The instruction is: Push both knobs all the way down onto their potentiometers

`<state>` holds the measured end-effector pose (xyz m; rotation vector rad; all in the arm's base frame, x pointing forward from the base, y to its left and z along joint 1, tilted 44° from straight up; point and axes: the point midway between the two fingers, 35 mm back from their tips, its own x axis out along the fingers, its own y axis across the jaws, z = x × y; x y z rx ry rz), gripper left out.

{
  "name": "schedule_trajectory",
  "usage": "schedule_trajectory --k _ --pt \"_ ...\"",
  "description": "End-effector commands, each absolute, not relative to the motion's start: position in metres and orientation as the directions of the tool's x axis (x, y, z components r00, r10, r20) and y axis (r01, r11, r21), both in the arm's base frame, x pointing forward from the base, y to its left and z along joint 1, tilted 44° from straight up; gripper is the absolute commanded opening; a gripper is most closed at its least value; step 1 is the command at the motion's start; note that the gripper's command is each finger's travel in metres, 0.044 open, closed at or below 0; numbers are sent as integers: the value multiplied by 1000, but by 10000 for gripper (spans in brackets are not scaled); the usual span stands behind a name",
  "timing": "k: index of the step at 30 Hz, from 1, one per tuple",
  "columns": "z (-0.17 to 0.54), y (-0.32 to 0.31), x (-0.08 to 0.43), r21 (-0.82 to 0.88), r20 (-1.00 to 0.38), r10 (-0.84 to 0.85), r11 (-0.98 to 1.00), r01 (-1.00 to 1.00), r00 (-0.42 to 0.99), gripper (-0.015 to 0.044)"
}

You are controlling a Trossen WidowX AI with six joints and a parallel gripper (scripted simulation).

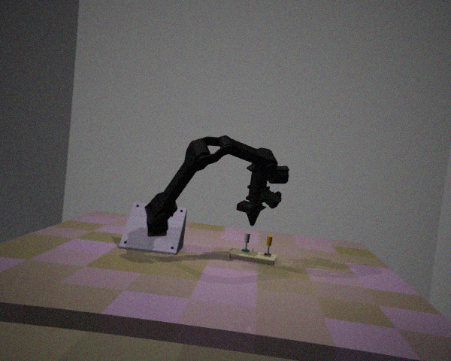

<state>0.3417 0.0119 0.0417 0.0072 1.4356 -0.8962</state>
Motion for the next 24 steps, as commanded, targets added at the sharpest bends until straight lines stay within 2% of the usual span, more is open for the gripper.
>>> schedule_trajectory --k 1,6,24 --pt "46 21 336 -587 -791 -600 686 430 -123 0" --pt "50 28 330 -668 -730 -673 667 331 -119 0" --pt "33 12 327 -671 -728 -676 665 328 -118 0"
